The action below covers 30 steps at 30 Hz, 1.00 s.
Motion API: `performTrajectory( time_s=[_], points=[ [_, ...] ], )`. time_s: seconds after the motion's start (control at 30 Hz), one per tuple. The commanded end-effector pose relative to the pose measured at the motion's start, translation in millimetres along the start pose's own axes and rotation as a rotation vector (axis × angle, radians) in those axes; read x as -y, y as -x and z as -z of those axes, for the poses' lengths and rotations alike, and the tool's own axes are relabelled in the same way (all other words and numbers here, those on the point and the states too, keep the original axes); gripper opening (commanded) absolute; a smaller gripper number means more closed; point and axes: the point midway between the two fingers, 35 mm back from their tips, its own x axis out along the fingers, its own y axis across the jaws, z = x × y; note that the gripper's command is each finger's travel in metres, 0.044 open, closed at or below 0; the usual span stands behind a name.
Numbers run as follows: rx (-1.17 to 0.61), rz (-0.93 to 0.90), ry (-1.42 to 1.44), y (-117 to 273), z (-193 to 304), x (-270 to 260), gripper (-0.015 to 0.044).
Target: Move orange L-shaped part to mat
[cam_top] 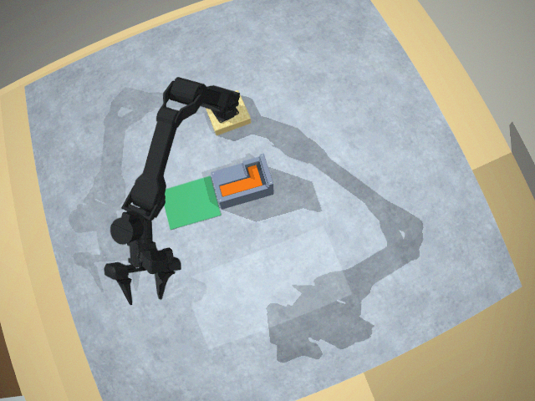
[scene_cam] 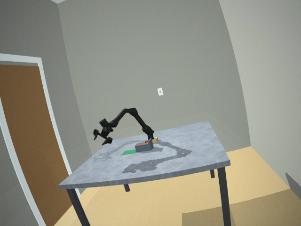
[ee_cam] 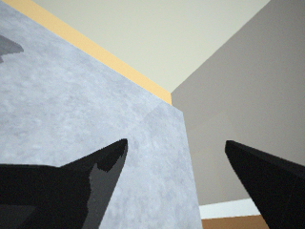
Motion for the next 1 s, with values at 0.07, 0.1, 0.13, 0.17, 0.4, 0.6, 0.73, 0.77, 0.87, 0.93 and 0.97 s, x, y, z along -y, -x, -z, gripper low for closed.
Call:
performTrajectory(
  time_s=[0.07, 0.1, 0.13, 0.17, 0.4, 0.6, 0.73, 0.77, 0.87, 0.93, 0.97],
  points=[
    [-0.023, -0.069, -0.063, 2, -15, -25, 0.0321],
    [-0.042, -0.114, -0.103, 5, -24, -42, 0.0295],
    [-0.068, -0.166, -0.147, 10, -34, -61, 0.0269],
    [-0.101, -0.223, -0.195, 17, -45, -84, 0.0242],
    [-0.399, -0.514, -0.415, 94, -89, -211, 0.0180],
    [-0.752, -0.638, -0.471, 201, -93, -290, 0.0180],
    [-0.987, -0.630, -0.441, 278, -79, -316, 0.0180],
    [-1.021, -0.623, -0.433, 289, -76, -318, 0.0180],
    [-1.033, -0.620, -0.430, 293, -75, -318, 0.0180],
    [-1.033, -0.620, -0.430, 293, -75, -318, 0.0180],
    [-1.033, -0.620, -0.430, 293, -75, -318, 0.0180]
  ],
)
